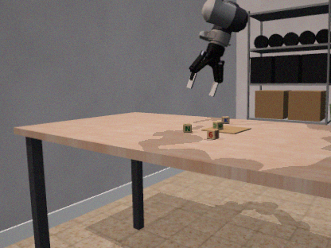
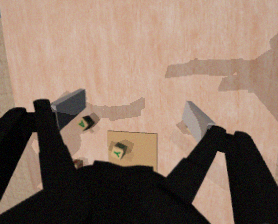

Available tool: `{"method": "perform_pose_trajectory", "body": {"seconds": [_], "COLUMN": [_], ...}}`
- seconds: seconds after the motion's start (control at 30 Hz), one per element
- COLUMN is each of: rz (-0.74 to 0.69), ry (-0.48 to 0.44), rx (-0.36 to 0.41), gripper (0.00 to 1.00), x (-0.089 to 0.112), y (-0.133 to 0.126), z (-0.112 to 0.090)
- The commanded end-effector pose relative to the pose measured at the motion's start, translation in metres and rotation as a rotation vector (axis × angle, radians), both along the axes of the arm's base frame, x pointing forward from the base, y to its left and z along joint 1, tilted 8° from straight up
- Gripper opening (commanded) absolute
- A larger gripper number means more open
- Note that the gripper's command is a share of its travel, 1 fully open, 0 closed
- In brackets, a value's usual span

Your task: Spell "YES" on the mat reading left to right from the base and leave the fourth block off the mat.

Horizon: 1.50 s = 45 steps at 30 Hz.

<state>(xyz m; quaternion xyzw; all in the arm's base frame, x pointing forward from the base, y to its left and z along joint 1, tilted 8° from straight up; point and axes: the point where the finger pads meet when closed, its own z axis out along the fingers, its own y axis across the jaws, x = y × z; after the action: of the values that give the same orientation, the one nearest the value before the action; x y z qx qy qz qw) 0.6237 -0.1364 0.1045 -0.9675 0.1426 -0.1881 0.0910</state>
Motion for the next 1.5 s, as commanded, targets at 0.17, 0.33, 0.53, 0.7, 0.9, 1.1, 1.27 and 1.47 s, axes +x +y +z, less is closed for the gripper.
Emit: {"method": "perform_pose_trajectory", "body": {"seconds": [0.17,0.33,0.53,0.7,0.9,1.1,1.27,1.47], "rz": [0.103,0.112,0.122,0.133,0.139,0.140,0.140,0.140], "ry": [-0.064,-0.071,-0.074,-0.070,-0.066,-0.065,-0.065,-0.065], "rx": [-0.130,-0.171,-0.223,-0.276,-0.304,-0.307,-0.307,-0.307], "gripper": [1.00,1.00,1.00,1.00,1.00,1.00,1.00,1.00], "x": [-0.012,-0.026,-0.044,-0.063,-0.074,-0.075,-0.075,-0.075], "y": [-0.034,-0.049,-0.067,-0.083,-0.091,-0.092,-0.092,-0.092], "z": [-0.019,-0.033,-0.047,-0.060,-0.067,-0.067,-0.067,-0.067]}}
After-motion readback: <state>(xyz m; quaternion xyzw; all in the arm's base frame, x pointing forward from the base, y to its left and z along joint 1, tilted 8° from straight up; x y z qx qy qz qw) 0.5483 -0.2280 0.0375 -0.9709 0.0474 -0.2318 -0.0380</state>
